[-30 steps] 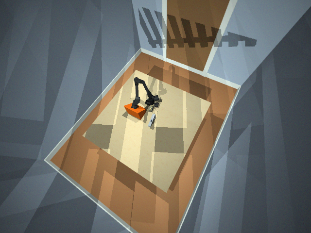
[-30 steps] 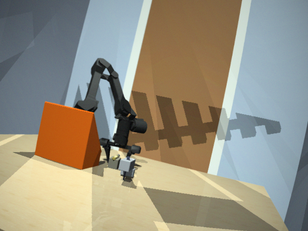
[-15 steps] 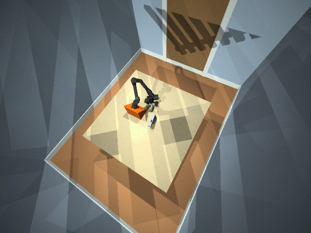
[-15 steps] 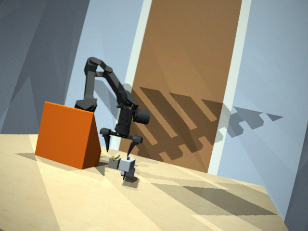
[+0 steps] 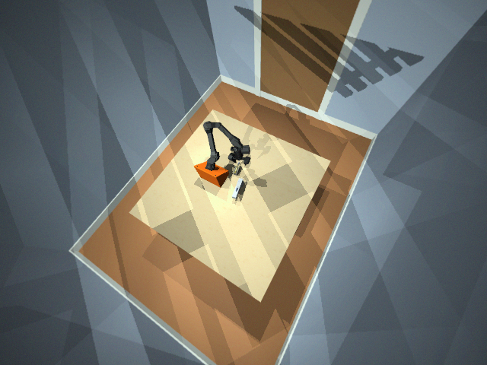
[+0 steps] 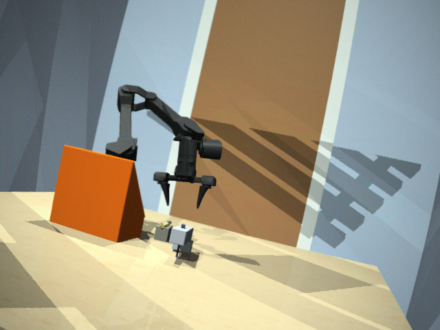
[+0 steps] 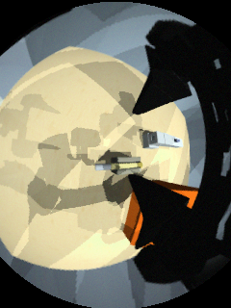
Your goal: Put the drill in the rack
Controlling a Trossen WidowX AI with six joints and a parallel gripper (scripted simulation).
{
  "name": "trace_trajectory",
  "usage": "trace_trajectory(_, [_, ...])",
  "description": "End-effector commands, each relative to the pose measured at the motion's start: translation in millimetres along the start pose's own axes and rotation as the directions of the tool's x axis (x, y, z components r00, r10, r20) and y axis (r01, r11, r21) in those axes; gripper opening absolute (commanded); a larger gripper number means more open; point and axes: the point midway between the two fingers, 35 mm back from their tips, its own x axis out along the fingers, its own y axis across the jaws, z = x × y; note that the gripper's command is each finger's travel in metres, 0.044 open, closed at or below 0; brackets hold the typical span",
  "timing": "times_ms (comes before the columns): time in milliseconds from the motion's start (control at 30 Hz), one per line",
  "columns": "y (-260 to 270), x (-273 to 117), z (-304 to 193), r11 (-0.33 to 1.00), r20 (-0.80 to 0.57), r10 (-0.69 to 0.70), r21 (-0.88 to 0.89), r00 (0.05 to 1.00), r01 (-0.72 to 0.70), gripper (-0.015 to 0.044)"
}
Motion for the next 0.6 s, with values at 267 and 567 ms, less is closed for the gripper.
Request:
trace_trajectory(267, [-99, -153, -51, 0.838, -0.364, -0.506, 0.004, 0.782, 0.545, 0.0440])
trace_trajectory(567, [-93, -305, -82, 0.595, -0.687, -0.627, -0.117, 0.367, 0.795, 0.0440])
